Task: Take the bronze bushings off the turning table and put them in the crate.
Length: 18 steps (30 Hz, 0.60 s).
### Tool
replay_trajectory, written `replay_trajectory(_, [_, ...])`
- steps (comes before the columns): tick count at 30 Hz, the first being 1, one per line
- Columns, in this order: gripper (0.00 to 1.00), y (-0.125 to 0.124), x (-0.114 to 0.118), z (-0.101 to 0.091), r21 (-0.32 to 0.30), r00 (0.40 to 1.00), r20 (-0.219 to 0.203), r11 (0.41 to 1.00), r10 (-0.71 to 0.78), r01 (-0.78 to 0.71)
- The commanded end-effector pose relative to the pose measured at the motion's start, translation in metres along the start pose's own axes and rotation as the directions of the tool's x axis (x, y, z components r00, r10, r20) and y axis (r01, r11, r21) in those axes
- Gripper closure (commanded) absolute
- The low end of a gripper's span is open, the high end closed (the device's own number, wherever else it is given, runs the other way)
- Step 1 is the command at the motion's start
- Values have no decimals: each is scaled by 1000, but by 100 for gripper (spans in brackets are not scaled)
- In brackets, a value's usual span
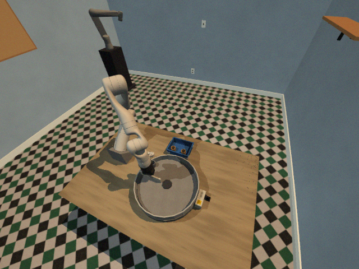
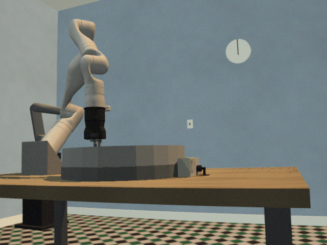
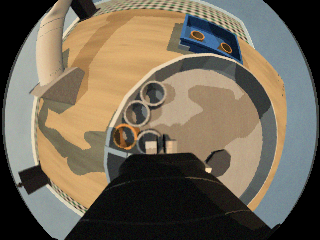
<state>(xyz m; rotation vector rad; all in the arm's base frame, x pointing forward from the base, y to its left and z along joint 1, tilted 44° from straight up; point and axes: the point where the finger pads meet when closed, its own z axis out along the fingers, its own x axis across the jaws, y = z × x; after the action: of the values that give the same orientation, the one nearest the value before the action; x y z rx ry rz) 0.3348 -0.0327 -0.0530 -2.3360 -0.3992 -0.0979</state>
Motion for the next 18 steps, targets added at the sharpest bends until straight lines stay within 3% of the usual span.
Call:
replay_trajectory(1, [100,1,0,-1,-2,1000,-1,1000,0,0])
replay_trajectory(18, [100,1,3,-1,0,1000,4,1000,1,-1])
